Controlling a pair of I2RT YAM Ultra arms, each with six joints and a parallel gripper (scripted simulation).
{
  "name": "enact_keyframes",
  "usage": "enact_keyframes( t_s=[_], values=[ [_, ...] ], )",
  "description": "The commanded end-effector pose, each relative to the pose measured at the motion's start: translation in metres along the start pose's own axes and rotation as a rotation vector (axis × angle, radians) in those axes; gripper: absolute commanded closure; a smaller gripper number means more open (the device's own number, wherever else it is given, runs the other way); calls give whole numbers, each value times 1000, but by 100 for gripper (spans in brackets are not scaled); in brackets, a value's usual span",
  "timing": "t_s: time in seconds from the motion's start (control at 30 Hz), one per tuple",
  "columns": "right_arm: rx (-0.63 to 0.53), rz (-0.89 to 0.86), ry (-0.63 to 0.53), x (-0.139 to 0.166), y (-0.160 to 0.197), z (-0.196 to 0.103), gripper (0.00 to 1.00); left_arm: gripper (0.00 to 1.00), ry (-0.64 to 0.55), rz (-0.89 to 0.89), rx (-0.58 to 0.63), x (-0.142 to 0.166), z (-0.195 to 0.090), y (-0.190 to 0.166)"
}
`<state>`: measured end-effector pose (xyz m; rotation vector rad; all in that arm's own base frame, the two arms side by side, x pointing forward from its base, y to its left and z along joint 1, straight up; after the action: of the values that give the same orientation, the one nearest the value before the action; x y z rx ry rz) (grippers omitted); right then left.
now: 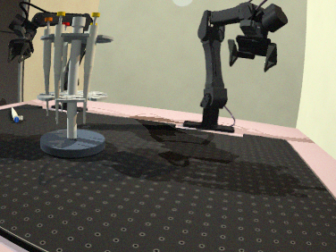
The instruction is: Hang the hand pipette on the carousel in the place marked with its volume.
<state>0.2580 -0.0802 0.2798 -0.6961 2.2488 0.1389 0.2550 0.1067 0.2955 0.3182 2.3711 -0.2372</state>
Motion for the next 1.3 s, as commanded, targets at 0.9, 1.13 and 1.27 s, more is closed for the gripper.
enact_keyframes(
  t_s=[0.9, 1.13, 1.27],
  values=[
    [106, -628, -335, -20, 108, 51, 51, 0, -30, 16, -5, -6, -4, 2],
    [147, -789, -396, -14, 142, 75, 51, 0, -30, 16, -5, -6, -4, 2],
    [167, -908, -429, -11, 166, 98, 51, 0, -30, 16, -5, -6, -4, 2]
  ],
)
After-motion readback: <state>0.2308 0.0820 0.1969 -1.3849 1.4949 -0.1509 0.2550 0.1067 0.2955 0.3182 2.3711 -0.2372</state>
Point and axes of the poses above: on each arm, the point where the finger pads meet when closed, its own z axis out along the fingers, its own y axis across the jaws, x = y × z, the point moved 7 cm from there along -z, back along the fingers, and after that the axes turned 6 degrees about -z, right-handed, at the moved point
